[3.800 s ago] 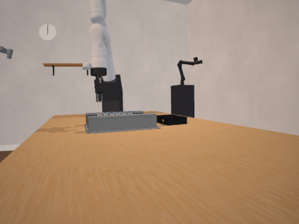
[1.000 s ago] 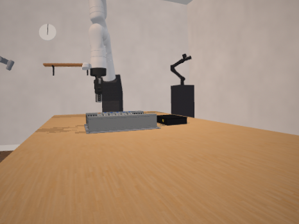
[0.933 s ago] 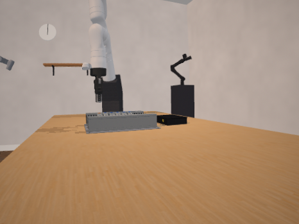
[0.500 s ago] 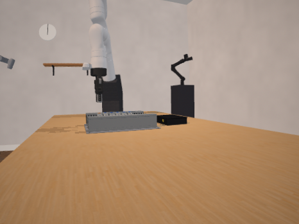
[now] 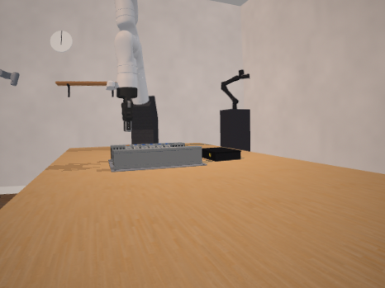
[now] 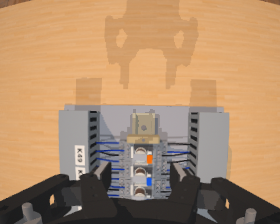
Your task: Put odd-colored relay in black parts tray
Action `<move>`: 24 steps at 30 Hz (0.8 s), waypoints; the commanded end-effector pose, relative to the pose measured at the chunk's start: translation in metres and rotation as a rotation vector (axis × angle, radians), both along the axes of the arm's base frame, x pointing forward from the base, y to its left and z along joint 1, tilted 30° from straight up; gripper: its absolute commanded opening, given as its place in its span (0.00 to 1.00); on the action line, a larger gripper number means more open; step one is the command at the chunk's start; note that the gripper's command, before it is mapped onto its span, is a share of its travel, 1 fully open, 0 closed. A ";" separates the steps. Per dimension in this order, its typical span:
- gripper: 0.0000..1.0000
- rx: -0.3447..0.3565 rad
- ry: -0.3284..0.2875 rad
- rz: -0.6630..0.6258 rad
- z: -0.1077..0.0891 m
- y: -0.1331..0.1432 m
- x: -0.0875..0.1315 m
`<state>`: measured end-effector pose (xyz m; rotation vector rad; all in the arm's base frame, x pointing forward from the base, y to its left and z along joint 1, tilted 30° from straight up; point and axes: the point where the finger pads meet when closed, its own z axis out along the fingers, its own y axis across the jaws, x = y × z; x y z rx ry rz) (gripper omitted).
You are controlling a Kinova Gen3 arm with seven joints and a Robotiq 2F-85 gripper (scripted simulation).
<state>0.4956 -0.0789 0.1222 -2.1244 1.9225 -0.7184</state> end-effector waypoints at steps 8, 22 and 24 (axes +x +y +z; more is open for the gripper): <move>0.61 0.002 0.003 0.001 -0.002 0.000 -0.002; 0.61 0.002 0.003 0.001 -0.003 0.000 -0.004; 0.61 0.002 0.003 0.001 -0.003 0.000 -0.004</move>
